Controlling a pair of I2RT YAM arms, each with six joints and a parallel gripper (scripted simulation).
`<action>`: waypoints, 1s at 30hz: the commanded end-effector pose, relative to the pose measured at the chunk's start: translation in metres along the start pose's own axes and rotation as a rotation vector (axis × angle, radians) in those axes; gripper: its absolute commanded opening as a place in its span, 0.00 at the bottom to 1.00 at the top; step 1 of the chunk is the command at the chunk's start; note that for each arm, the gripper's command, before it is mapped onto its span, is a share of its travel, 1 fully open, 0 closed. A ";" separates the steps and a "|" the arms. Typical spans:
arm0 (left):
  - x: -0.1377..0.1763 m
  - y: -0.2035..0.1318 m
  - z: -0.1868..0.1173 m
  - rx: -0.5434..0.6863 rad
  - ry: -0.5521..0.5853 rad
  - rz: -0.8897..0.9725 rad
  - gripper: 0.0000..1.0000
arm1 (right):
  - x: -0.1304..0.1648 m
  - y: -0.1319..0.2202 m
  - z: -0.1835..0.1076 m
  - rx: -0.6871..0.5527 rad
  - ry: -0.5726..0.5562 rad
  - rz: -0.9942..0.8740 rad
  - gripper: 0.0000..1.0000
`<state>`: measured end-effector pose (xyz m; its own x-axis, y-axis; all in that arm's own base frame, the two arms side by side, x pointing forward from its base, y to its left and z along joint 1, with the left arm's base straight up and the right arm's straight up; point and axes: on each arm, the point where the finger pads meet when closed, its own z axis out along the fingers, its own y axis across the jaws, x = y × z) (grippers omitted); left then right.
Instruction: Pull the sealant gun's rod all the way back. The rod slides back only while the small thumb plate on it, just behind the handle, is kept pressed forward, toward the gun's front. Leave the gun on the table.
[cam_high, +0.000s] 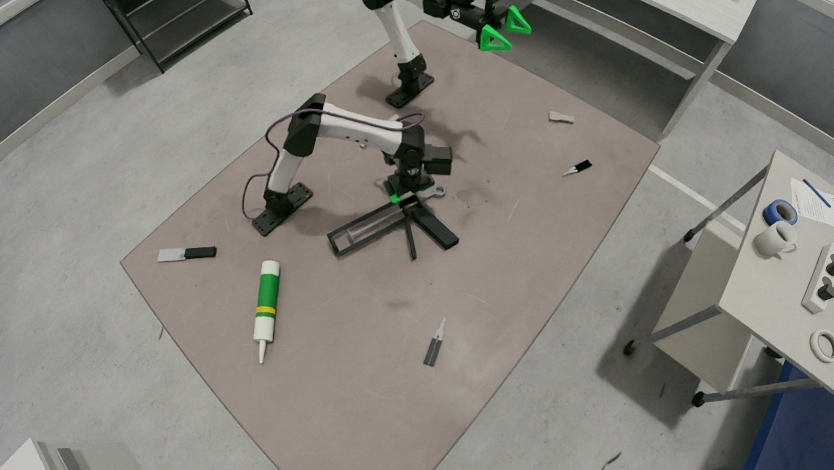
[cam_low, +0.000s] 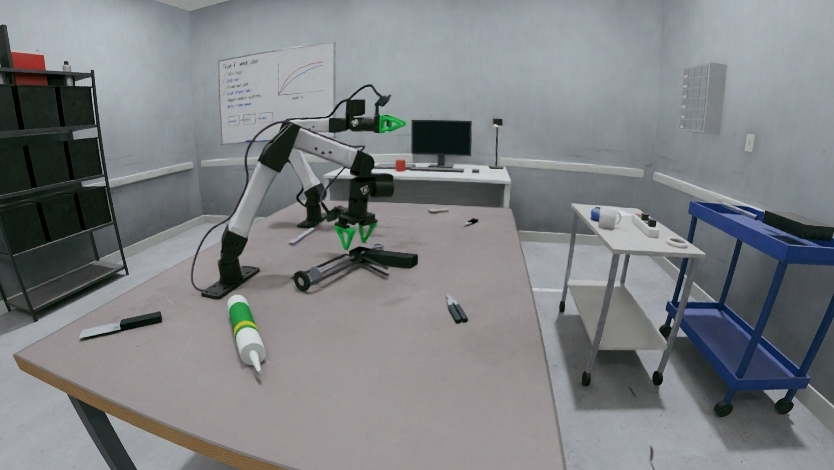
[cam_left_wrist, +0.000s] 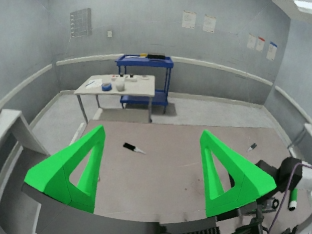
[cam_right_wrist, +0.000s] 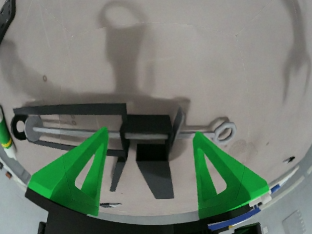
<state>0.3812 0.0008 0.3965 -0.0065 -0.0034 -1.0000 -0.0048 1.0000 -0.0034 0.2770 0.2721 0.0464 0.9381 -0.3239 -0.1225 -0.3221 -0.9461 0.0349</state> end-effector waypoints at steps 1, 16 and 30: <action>-0.001 -0.004 -0.002 0.001 -0.012 0.003 1.00 | 0.002 0.001 0.017 -0.022 -0.004 -0.015 0.88; 0.010 -0.014 0.001 0.001 -0.019 0.003 1.00 | 0.006 0.005 0.033 -0.026 0.004 -0.008 0.88; 0.024 -0.022 0.003 0.001 -0.015 0.002 1.00 | 0.004 0.005 0.033 -0.030 0.002 -0.012 0.57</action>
<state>0.3841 -0.0188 0.3755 -0.0063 -0.0029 -1.0000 0.0001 1.0000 -0.0029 0.2759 0.2699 0.0259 0.9404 -0.3190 -0.1180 -0.3171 -0.9477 0.0358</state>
